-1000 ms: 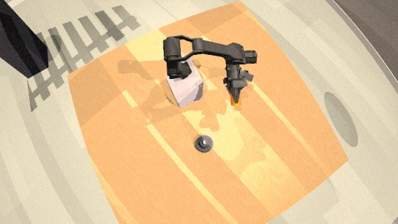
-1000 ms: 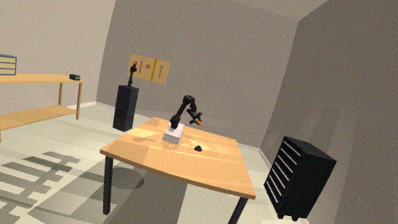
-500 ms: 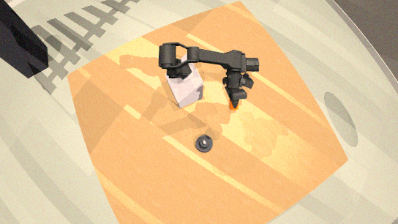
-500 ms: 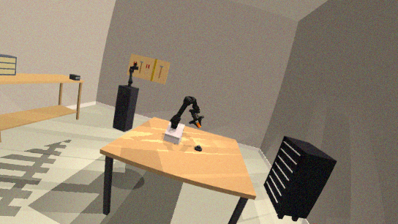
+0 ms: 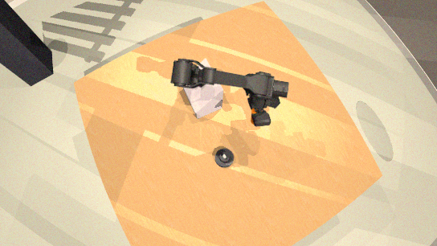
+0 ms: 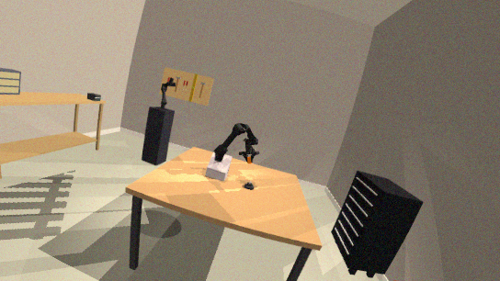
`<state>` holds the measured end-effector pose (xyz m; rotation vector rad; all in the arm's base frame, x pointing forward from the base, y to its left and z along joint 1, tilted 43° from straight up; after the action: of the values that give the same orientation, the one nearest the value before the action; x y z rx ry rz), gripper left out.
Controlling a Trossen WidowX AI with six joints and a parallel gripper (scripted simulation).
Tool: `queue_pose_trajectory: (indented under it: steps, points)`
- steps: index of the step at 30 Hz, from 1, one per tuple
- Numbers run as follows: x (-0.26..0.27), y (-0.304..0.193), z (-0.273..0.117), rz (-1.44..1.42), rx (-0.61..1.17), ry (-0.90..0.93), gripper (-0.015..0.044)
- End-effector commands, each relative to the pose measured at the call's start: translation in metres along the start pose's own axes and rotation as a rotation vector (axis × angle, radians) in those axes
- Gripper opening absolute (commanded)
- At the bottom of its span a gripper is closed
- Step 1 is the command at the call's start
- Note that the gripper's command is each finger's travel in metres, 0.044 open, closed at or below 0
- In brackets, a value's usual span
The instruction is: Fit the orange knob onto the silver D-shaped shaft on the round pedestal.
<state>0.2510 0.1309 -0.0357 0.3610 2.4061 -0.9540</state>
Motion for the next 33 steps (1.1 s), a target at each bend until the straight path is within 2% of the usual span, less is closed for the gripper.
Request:
queue_pose_trajectory:
  steps: [1, 10, 15, 33]
  points:
    - [-0.002, 0.001, 0.009, -0.002, 0.011, 0.112, 0.0000]
    - [-0.005, 0.000, 0.030, -0.001, 0.040, 0.335, 0.0000]
    - [-0.001, 0.002, 0.044, -0.001, 0.039, 0.337, 0.0000]
    - [0.029, 0.004, 0.144, 0.003, 0.048, 0.351, 0.0000]
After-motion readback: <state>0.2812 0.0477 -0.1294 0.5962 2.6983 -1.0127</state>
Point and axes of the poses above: the point midway between the two fingers, 35 mm back from their tips, its own z axis out along the fingers, its own x axis across the jaws, y = z × x, the point moved 1 cm from there along -z, back along the fingers, and after that the axes turned 7 degrees about z, right-handed, at the moved point
